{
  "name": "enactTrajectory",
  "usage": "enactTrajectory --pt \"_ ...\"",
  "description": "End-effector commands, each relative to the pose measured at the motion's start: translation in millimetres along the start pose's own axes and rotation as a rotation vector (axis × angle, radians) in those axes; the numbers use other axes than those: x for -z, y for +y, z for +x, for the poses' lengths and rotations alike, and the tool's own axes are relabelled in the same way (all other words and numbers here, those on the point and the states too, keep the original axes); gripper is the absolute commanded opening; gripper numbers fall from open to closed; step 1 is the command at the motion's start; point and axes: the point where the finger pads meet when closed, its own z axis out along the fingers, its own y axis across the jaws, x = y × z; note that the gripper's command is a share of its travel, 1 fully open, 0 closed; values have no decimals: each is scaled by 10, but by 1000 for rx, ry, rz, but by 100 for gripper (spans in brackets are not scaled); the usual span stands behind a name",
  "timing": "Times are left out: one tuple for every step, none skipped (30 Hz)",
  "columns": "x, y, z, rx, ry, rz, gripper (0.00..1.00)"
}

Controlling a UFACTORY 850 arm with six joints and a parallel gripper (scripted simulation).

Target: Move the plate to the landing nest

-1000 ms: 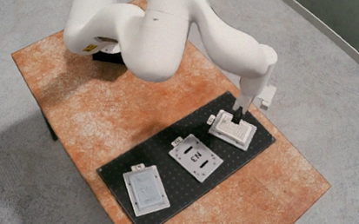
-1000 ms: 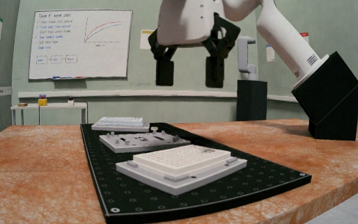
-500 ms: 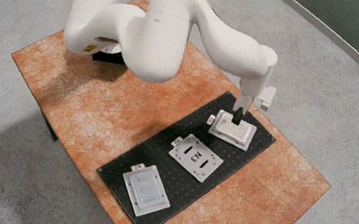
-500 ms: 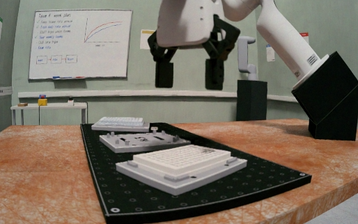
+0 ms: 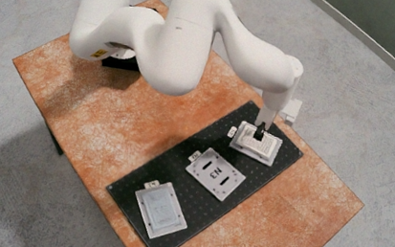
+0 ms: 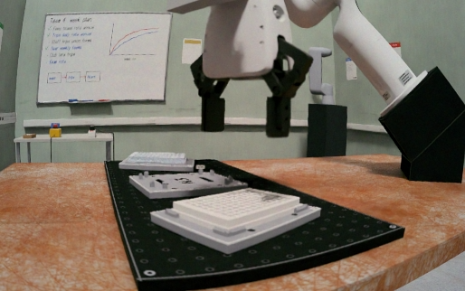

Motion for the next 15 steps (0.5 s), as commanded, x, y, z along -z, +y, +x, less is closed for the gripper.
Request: enactTrajectory --pt "-92 -1 8 0 2 0 100" --pt "-108 -1 8 0 2 0 100" --pt "-125 -1 8 0 2 0 100" --pt "-142 -1 8 0 2 0 100" --pt "-158 -1 8 0 2 0 100" --pt "-175 -1 8 0 2 0 100" --pt "-175 -1 8 0 2 0 100" --pt "-175 -1 8 0 2 0 100" --pt "-192 -1 8 0 2 0 100" --pt "-209 -1 8 0 2 0 100" --pt "-225 -1 8 0 2 0 100" --pt "-242 -1 8 0 2 0 100" --pt "-259 -1 8 0 2 0 100" --pt "-275 -1 8 0 2 0 100" --pt "-292 -1 8 0 2 0 100"
